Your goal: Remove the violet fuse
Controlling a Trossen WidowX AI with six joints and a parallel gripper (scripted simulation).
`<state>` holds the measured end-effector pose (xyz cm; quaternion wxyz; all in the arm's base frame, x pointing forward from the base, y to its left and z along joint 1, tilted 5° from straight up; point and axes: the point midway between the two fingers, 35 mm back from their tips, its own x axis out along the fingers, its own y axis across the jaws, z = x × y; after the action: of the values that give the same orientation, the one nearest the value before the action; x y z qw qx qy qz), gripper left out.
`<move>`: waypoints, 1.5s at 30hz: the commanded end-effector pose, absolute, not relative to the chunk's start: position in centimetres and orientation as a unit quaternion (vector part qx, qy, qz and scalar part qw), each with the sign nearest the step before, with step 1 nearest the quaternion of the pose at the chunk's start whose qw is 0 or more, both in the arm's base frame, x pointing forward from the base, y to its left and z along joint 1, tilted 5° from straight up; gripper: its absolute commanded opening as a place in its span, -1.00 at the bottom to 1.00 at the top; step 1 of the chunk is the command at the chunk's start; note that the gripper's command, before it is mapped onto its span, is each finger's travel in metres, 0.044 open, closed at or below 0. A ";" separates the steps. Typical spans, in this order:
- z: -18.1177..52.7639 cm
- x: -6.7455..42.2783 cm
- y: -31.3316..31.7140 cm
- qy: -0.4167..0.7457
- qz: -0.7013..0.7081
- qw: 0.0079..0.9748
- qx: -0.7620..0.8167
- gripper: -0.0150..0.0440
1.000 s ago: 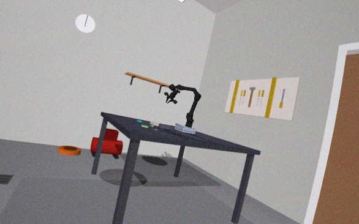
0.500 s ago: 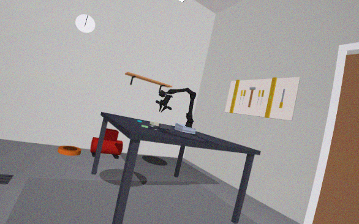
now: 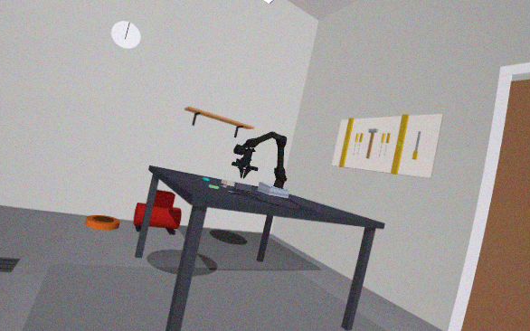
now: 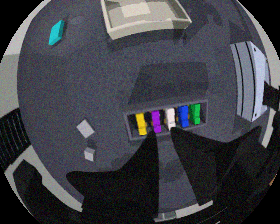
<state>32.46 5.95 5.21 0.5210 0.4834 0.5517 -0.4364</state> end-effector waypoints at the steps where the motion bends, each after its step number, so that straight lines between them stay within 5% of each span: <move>1: 5.0 32.4 6.3 0.553 -0.438 0.516 0.486 -0.24; 45: 1.9 32.5 6.7 0.553 -0.438 0.516 0.486 -0.24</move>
<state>32.50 6.57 1.99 0.5191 0.4826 0.5534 -0.4374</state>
